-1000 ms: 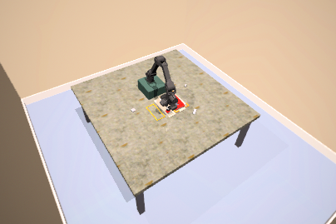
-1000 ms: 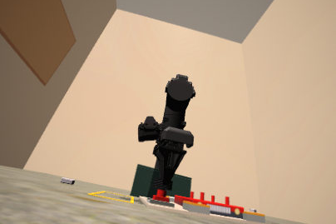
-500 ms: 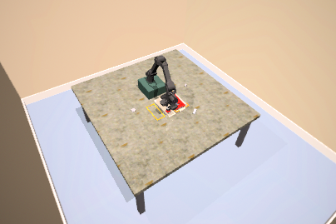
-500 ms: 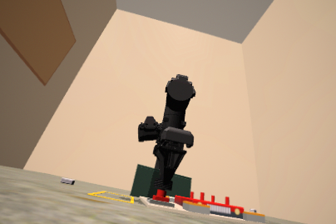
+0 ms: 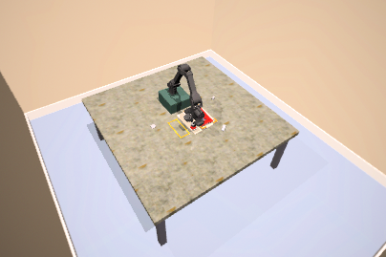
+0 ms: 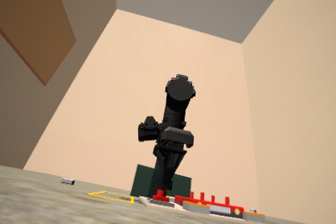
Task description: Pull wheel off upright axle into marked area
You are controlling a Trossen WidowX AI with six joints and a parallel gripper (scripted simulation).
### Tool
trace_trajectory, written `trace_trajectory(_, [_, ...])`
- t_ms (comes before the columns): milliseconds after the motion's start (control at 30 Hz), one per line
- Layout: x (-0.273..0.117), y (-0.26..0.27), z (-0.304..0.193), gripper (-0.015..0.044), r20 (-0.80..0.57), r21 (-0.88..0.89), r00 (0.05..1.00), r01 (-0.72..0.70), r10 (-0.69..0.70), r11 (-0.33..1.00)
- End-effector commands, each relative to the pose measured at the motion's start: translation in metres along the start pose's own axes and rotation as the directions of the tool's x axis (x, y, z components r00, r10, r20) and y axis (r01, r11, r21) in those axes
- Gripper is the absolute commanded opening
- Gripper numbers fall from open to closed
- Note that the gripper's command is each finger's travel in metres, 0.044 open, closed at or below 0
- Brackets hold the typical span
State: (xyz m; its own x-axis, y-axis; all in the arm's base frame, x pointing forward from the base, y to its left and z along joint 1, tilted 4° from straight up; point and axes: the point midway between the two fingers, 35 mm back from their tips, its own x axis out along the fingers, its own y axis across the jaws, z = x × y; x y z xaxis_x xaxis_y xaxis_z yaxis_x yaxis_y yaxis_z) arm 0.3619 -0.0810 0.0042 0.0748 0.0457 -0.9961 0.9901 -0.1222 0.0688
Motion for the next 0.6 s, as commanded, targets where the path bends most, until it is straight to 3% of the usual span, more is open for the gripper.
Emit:
trace_trajectory(0, [-0.0133,-0.0025,-0.0001,0.0000,0.002,0.002,1.000,-0.001,0.001,1.000])
trace_trajectory(567, [-0.0189,-0.0026,-0.0001,0.0000,0.003,0.003,1.000,-0.004,0.004,1.000])
